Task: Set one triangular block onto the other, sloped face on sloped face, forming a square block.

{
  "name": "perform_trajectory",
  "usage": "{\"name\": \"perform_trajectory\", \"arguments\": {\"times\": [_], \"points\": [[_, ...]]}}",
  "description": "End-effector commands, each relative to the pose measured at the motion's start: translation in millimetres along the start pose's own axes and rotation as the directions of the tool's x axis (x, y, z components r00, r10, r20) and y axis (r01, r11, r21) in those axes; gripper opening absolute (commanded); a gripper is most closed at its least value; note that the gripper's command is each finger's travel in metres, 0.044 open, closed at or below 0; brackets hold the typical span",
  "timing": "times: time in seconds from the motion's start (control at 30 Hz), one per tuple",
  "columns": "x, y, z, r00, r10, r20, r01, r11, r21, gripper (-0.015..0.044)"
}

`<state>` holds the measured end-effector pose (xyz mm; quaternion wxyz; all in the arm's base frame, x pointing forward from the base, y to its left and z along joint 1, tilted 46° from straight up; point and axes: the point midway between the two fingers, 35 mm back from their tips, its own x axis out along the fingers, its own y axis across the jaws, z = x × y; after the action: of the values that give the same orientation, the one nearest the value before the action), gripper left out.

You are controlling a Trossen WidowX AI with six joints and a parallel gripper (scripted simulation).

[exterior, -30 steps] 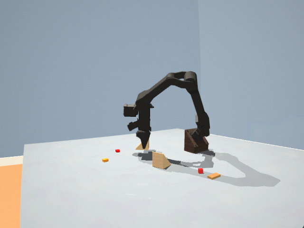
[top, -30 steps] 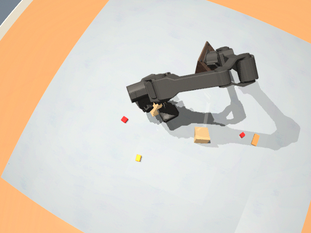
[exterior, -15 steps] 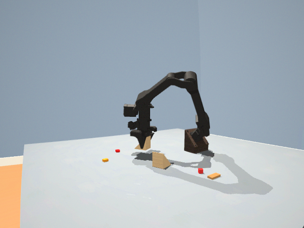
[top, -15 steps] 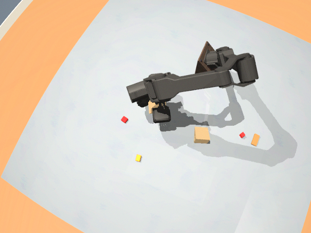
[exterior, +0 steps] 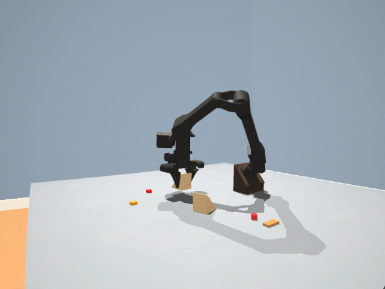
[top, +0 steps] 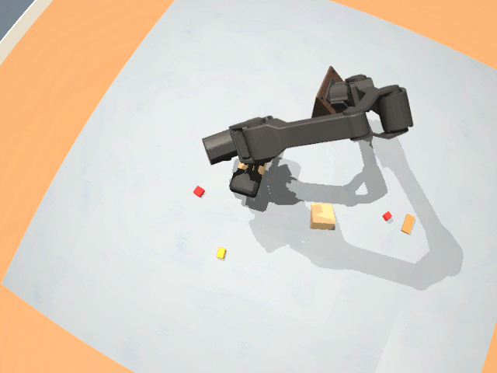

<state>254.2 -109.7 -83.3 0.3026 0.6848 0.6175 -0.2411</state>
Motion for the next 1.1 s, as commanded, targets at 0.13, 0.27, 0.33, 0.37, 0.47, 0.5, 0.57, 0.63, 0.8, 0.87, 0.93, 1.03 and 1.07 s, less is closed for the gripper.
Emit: {"name": "perform_trajectory", "arguments": {"times": [0.13, 0.27, 0.33, 0.37, 0.47, 0.5, 0.57, 0.63, 0.8, 0.87, 0.93, 1.03, 1.07], "points": [[0.1, -0.6, 0.3, 1.000, -0.004, 0.003, 0.003, 0.986, 0.166, 0.0000], [0.1, -0.6, 0.3, 1.000, -0.004, 0.003, 0.003, 0.964, 0.266, 0.0000], [0.1, -0.6, 0.3, 1.000, -0.004, 0.003, 0.003, 0.951, 0.309, 0.0000], [0.1, -0.6, 0.3, 1.000, -0.004, 0.003, 0.003, 0.942, 0.335, 0.0000], [0.1, -0.6, 0.3, 1.000, -0.005, 0.003, 0.003, 0.905, 0.425, 0.0000], [0.1, -0.6, 0.3, 1.000, -0.005, 0.003, 0.003, 0.894, 0.449, 0.0000], [0.1, -0.6, 0.3, 1.000, -0.005, 0.003, 0.003, 0.884, 0.468, 0.0000], [0.1, -0.6, 0.3, 1.000, -0.005, 0.003, 0.003, 0.884, 0.468, 0.0000], [0.1, -0.6, 0.3, 1.000, -0.005, 0.003, 0.003, 0.884, 0.468, 0.0000], [0.1, -0.6, 0.3, 1.000, -0.005, 0.003, 0.003, 0.884, 0.468, 0.0000], [0.1, -0.6, 0.3, 1.000, -0.005, 0.003, 0.003, 0.884, 0.468, 0.0000], [0.1, -0.6, 0.3, 1.000, -0.005, 0.003, 0.003, 0.884, 0.468, 0.0000], [0.1, -0.6, 0.3, 1.000, -0.005, 0.003, 0.003, 0.884, 0.468, 0.0000]]}}
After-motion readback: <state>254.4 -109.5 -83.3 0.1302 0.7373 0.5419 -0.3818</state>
